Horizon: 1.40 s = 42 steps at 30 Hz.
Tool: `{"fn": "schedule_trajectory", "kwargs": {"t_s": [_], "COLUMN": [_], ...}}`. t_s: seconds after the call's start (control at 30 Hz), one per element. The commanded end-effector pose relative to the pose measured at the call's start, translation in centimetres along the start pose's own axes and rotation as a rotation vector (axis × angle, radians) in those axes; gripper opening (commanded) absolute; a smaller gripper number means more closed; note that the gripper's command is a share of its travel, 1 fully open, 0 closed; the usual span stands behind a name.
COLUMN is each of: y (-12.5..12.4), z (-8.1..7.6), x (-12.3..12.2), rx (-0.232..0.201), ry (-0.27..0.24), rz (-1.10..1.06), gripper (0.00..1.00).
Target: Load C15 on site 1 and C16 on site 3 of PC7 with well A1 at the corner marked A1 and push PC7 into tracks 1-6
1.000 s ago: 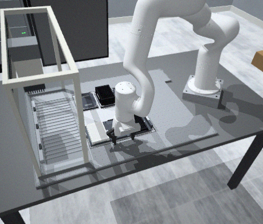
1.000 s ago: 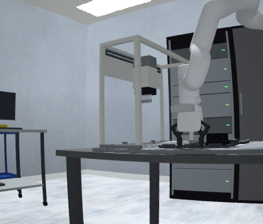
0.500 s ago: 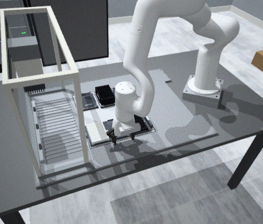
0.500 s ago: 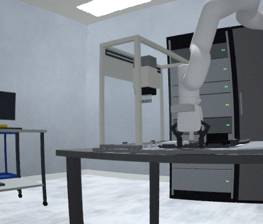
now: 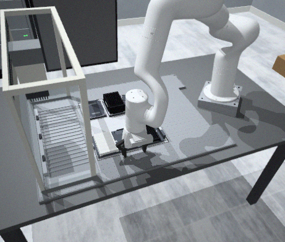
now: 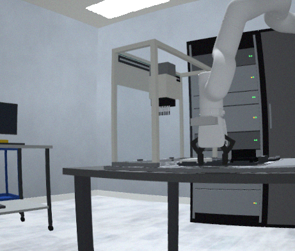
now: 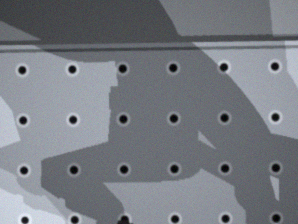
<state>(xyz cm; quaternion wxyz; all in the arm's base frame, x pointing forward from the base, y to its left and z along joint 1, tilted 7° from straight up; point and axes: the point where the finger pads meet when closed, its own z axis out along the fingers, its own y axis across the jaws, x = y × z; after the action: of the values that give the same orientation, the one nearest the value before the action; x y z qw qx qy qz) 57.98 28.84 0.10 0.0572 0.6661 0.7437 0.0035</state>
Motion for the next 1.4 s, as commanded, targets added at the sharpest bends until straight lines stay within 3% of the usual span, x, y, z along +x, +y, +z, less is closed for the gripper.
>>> {"fn": "schedule_trajectory", "kwargs": {"t_s": [0.0,1.37], "y": [0.1,0.1], "z": [-0.1,-0.1], "x": [0.3,2.7], "rx": [-0.002,-0.002], "ry": [0.001,0.001], "rz": [0.0,0.0], "gripper": [1.0,1.0]}}
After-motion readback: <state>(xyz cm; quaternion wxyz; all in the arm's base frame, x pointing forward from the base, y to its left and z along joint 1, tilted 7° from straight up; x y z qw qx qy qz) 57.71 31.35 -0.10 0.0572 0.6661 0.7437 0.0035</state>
